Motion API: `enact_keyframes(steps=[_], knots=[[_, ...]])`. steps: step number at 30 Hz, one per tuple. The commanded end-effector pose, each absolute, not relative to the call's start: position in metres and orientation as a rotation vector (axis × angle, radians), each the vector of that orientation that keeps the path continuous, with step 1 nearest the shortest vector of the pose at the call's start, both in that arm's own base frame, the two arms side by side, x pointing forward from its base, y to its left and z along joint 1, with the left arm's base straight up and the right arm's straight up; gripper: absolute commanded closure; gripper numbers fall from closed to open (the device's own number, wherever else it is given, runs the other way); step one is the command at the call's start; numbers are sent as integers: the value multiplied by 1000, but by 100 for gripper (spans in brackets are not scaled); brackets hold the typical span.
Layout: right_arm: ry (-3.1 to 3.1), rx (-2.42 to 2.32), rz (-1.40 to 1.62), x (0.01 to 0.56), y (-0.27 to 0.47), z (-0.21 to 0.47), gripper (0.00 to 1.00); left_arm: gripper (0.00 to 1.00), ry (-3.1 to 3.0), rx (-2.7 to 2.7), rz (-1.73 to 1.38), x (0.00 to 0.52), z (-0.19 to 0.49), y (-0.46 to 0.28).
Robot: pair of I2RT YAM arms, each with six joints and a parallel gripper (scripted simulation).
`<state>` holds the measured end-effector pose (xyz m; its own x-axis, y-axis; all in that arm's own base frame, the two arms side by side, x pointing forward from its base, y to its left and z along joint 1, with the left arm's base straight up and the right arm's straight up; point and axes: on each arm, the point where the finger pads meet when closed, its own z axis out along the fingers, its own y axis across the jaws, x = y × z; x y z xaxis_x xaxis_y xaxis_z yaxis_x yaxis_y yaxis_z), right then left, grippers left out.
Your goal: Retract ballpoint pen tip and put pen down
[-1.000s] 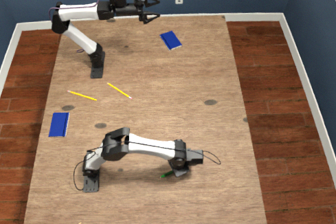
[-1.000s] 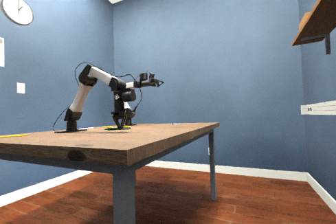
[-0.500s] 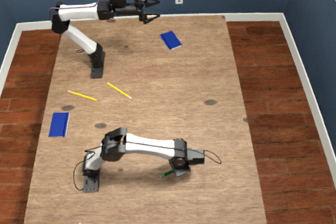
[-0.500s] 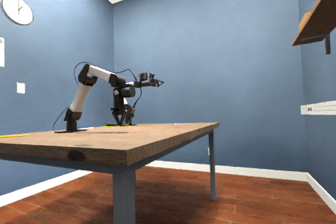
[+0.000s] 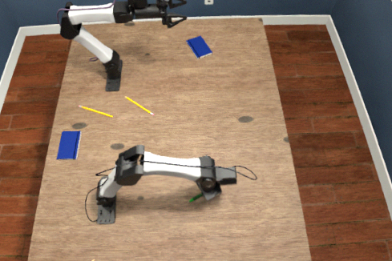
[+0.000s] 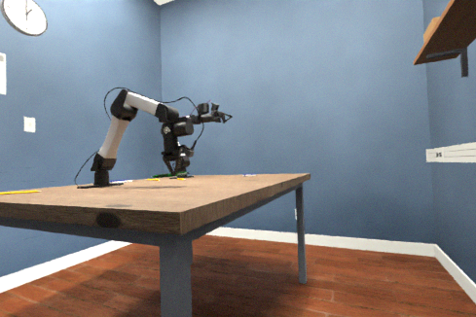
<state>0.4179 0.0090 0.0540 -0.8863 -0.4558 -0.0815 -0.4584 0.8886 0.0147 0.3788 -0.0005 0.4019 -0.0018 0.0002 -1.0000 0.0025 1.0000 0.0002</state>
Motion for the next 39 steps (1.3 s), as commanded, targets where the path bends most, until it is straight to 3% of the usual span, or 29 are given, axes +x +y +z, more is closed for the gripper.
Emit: enact_keyframes(steps=[1,26,39], knots=[[2713,-863,59,445,43,80,85,0,1475,-14,-6,374,436,1],[1943,-1353,112,427,191,123,85,0,1475,-14,-6,374,436,1],[1454,-1518,131,376,265,158,85,0,1475,-14,-6,374,436,1]])
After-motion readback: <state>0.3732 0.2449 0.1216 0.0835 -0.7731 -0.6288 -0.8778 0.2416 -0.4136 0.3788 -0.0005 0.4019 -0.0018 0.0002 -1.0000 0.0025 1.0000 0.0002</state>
